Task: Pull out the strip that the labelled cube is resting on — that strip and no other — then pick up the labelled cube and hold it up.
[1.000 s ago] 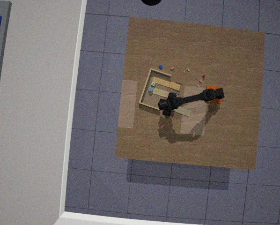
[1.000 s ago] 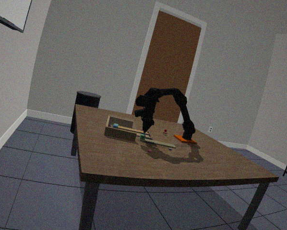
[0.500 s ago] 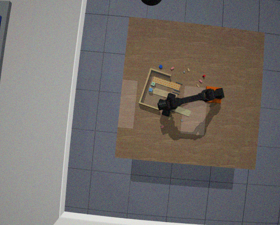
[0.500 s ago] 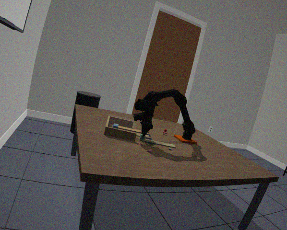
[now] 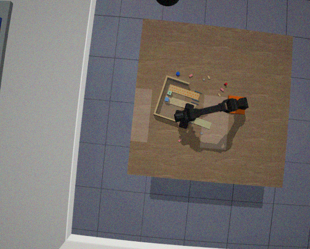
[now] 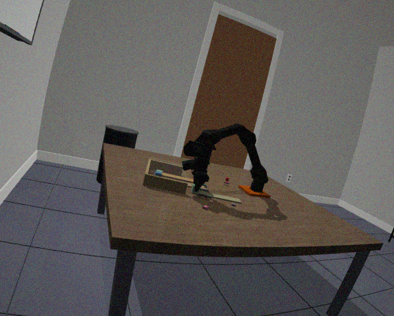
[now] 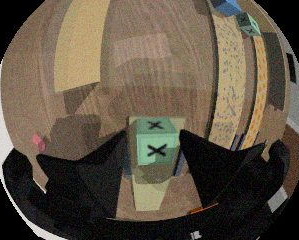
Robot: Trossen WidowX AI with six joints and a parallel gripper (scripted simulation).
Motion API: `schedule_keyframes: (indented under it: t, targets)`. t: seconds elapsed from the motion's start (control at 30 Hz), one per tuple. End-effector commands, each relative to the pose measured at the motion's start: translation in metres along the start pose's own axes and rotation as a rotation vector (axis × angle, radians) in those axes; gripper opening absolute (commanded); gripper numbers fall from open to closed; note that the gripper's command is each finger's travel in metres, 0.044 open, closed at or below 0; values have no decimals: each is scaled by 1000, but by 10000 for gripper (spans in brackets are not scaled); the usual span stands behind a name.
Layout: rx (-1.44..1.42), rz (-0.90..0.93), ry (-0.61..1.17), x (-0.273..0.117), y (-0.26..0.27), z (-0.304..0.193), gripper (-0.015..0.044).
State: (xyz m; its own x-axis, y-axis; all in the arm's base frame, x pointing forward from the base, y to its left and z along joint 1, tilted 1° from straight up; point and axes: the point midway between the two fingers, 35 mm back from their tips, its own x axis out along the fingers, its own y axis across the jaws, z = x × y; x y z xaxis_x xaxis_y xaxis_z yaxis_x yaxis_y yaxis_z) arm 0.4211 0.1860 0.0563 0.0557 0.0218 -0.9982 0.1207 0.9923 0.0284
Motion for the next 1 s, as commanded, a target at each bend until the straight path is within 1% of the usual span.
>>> schedule_keyframes:
  t: [0.0,0.13,0.37,0.5,0.97]
  targets:
    - [-4,2,6,3,0,-1,250]
    - [0,0,0,0,0,0,145]
    - [0,0,0,0,0,0,98]
    - [0,0,0,-2,-1,-2,0]
    - [-3,0,8,-36,-26,-43,0]
